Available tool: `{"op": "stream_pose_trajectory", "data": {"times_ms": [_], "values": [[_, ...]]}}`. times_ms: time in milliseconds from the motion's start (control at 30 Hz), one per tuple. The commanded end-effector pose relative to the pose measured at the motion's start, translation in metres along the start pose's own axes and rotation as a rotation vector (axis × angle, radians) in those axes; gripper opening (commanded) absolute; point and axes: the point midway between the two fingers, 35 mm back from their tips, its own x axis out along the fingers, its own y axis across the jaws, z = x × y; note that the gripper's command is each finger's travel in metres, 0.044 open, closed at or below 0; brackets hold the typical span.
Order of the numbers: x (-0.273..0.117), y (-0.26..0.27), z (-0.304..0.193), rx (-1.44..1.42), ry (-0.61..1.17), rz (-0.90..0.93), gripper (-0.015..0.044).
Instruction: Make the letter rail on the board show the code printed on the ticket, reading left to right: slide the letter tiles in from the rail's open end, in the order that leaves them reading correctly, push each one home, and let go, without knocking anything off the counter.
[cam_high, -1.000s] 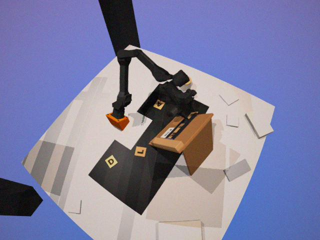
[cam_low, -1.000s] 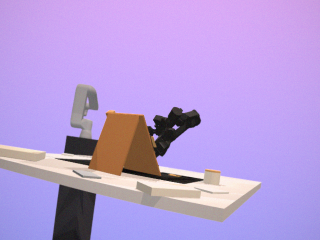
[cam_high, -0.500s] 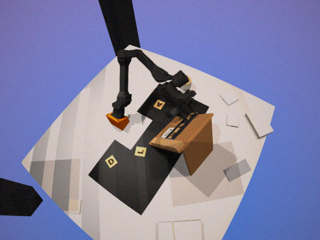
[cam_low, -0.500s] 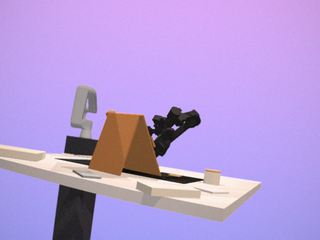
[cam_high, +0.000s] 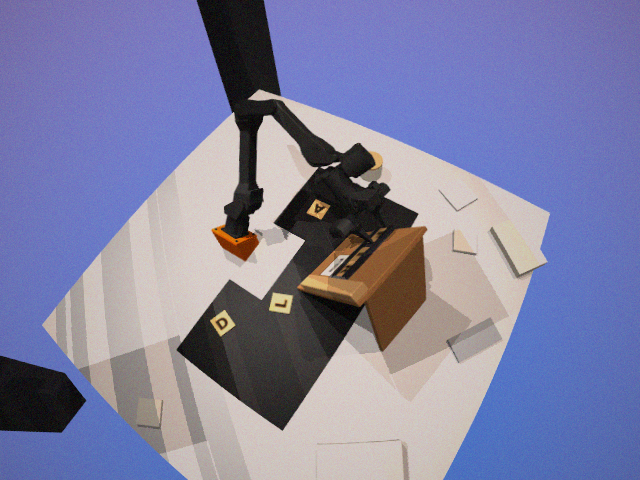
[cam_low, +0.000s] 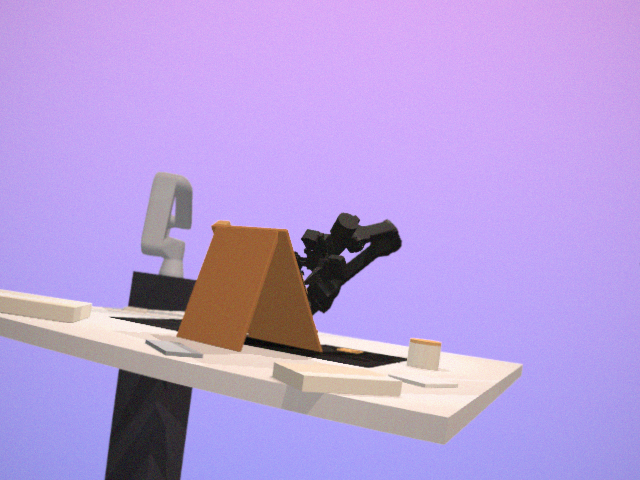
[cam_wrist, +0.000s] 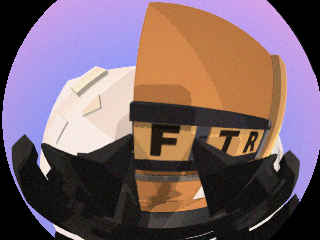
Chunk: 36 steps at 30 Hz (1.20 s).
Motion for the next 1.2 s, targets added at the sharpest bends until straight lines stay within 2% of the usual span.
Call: {"op": "stream_pose_trajectory", "data": {"times_ms": [0,300,667,1167], "values": [[0.001,-0.005,-0.002,-0.005,0.006,-0.001,0.0],[0.001,-0.008,-0.003,-0.005,0.006,-0.001,0.0],[-0.004,-0.007,-0.001,-0.004,0.005,-0.001,0.0289],[-0.018,-0.007,-0.001,-0.005,0.006,-0.002,0.0295]]}}
